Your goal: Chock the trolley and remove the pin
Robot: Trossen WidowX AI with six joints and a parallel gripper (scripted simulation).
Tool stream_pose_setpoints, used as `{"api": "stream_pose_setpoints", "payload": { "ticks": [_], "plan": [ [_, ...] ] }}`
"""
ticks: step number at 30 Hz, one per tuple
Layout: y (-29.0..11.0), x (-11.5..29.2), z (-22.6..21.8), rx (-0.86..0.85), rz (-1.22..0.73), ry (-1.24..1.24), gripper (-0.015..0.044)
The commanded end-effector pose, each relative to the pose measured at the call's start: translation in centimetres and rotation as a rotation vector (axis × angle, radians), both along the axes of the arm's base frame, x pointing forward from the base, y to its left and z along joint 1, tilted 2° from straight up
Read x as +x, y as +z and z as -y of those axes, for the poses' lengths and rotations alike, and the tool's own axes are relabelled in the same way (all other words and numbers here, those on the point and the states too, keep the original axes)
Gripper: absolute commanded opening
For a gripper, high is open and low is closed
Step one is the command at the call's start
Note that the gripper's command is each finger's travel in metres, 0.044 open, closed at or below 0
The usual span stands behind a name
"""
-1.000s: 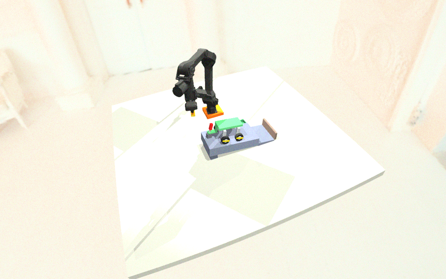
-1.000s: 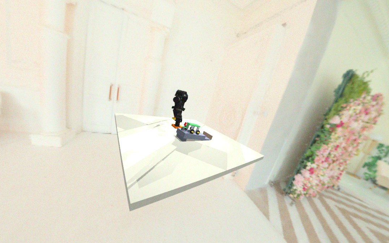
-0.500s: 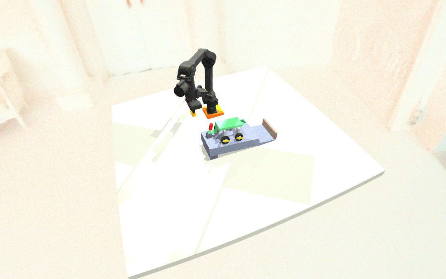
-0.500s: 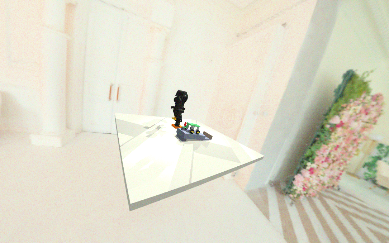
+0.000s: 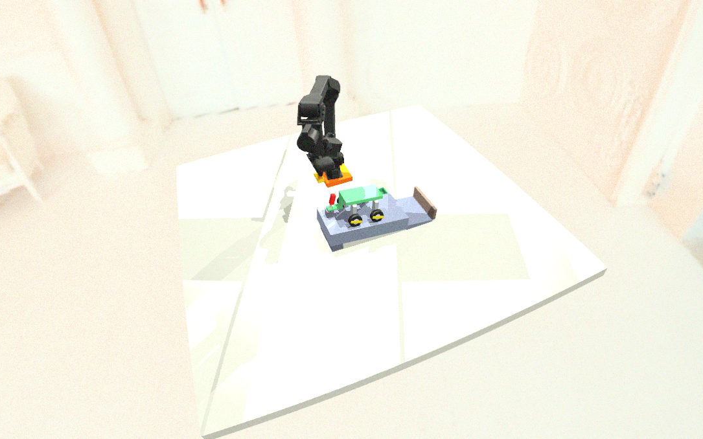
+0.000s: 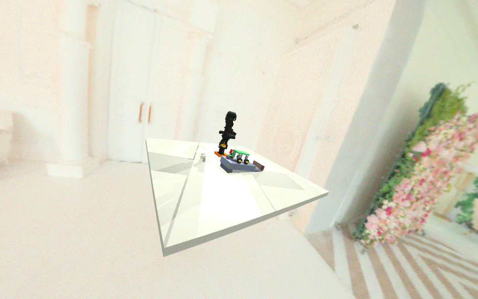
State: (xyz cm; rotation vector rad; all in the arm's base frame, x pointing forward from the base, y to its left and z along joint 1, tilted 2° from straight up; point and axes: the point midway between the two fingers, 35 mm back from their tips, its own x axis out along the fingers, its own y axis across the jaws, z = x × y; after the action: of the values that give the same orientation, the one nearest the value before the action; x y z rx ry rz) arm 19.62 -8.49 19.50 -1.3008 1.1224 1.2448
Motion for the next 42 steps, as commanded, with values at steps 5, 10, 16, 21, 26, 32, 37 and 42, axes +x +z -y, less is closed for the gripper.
{"api": "stream_pose_setpoints", "payload": {
  "ticks": [5, 10, 16, 21, 26, 32, 37, 42],
  "plan": [
    [-0.2, 0.4, -2.7, 0.004, -0.004, -0.003, 0.0000],
    [-0.2, 0.7, -4.4, 0.005, -0.004, -0.003, 0.0000],
    [-0.3, 1.0, -6.3, 0.007, -0.003, -0.003, 0.0000],
    [-0.4, 1.2, -7.9, 0.009, -0.003, -0.003, 0.0000],
    [-0.5, 1.3, -9.5, 0.010, -0.003, -0.003, 0.0000],
    [-0.6, 1.5, -11.4, 0.012, -0.003, -0.003, 0.0000],
    [-0.7, 1.7, -13.2, 0.013, -0.003, -0.003, 0.0000],
    [-0.9, 1.8, -14.9, 0.015, -0.003, -0.003, 0.0000]
  ]
}}
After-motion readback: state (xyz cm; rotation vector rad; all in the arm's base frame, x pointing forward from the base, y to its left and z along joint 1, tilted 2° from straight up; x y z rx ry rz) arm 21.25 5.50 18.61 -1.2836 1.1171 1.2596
